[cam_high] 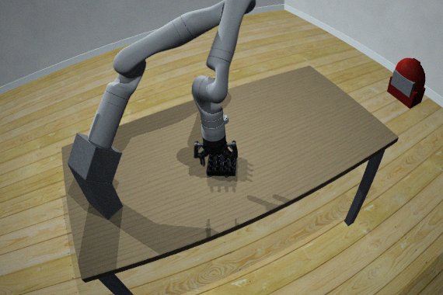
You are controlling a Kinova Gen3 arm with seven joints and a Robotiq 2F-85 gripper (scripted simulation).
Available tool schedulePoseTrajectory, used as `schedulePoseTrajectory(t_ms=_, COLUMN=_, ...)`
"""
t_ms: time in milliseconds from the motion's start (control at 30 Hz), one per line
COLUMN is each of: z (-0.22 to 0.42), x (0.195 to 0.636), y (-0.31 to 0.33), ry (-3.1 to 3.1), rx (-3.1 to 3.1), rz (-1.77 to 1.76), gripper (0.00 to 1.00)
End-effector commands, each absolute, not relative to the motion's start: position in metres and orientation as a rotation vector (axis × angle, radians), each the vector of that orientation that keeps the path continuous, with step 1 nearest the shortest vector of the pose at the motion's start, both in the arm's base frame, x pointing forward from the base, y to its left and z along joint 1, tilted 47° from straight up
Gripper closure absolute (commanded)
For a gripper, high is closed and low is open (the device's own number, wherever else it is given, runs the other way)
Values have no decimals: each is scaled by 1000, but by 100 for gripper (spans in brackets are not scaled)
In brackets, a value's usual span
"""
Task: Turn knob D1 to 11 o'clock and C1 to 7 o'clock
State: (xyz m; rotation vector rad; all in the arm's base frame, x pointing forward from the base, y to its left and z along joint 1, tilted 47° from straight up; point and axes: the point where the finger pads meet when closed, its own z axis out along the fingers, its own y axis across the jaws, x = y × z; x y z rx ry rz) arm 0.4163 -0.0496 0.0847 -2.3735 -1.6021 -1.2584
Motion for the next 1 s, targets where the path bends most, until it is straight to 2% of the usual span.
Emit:
schedulePoseTrajectory(t_ms=0, z=79, x=415, y=-56, ry=-1586, rx=-2382, rz=-1253, gripper=0)
schedulePoseTrajectory(t_ms=967, z=72, x=413, y=-64, ry=-1586, rx=-2382, rz=-1253, gripper=0)
